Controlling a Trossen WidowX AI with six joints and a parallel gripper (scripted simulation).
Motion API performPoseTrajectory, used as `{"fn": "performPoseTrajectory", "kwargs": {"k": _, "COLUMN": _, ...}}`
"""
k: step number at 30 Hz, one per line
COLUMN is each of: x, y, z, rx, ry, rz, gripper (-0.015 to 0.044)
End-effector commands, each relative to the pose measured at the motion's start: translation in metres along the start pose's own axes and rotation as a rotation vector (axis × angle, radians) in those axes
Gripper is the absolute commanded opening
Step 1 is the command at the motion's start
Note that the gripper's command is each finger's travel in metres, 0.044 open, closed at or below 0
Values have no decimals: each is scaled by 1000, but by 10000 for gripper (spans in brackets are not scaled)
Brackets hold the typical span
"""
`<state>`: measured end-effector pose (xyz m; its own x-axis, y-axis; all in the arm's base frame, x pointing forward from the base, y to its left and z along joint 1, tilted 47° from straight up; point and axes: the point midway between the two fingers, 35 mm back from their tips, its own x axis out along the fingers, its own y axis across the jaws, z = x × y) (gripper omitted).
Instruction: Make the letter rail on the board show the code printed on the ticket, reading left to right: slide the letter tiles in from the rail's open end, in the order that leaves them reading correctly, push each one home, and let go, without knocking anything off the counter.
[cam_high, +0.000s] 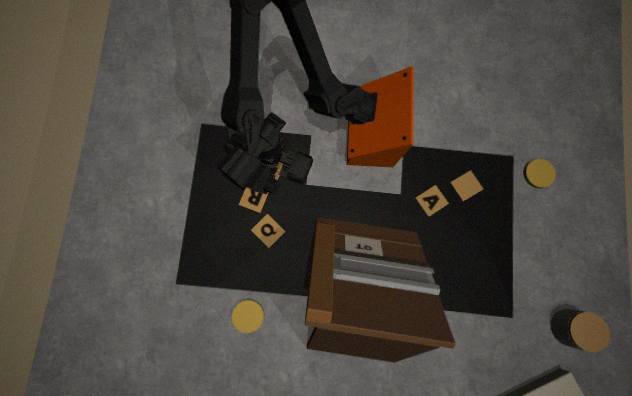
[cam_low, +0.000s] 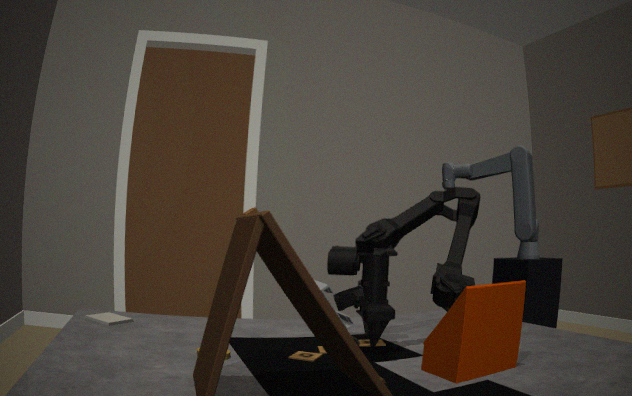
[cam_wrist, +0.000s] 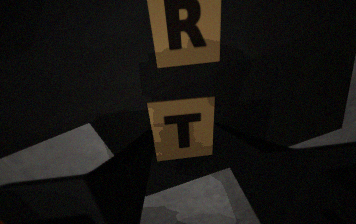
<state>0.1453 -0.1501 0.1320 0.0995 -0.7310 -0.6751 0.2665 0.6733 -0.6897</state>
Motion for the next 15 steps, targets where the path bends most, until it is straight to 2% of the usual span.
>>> {"fn": "performPoseTrajectory", "kwargs": {"k": 1, "x": -3, "y": -1, "z": 0, "rx": 7, "ry": -1, "rz": -3, "gripper": 0}}
{"fn": "performPoseTrajectory", "kwargs": {"k": 15, "x": -11, "y": 1, "z": -1, "rx": 6, "ry": -1, "rz": -2, "gripper": 0}}
